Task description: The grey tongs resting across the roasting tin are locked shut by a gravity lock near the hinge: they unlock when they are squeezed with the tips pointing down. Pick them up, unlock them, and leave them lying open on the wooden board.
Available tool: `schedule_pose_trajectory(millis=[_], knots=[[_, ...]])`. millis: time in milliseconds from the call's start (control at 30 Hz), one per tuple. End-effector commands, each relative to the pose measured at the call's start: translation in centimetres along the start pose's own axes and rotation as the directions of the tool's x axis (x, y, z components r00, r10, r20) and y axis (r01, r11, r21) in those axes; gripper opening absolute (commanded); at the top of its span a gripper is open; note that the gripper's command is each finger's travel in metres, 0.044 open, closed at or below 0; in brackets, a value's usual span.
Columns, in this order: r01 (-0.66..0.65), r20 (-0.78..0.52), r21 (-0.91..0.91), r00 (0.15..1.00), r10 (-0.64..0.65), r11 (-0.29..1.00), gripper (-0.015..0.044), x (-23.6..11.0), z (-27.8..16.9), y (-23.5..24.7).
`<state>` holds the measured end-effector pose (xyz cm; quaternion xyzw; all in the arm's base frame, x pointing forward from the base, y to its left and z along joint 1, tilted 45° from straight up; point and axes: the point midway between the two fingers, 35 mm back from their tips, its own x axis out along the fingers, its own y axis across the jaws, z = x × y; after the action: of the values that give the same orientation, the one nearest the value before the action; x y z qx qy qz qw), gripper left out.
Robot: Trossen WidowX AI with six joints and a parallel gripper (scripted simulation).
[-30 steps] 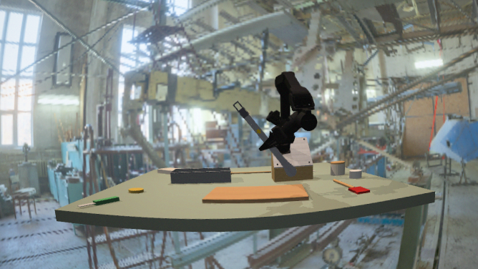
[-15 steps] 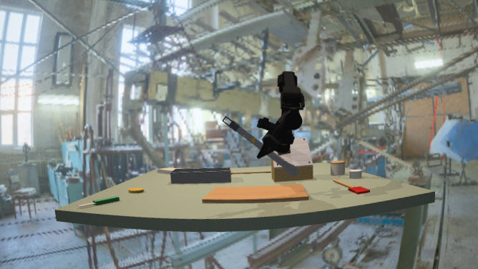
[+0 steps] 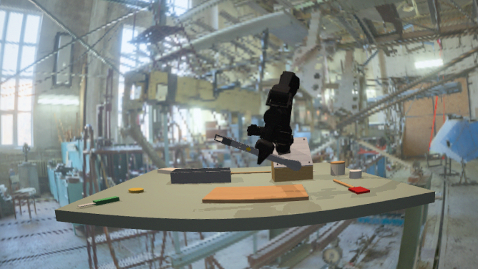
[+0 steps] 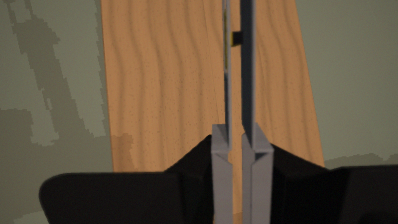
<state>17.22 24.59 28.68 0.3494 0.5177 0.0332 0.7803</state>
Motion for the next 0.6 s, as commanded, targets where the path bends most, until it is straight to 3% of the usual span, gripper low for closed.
schedule_pose_trajectory(millis=[0, 567], knots=[[-0.016, -0.063, -0.006, 0.998, 0.016, 1.0, -0.015, 0.1, 0.2, 0.3], [-0.16, -0.363, -0.012, 0.921, 0.144, 0.987, -0.015, -0.5, 0.8, 1.6]])
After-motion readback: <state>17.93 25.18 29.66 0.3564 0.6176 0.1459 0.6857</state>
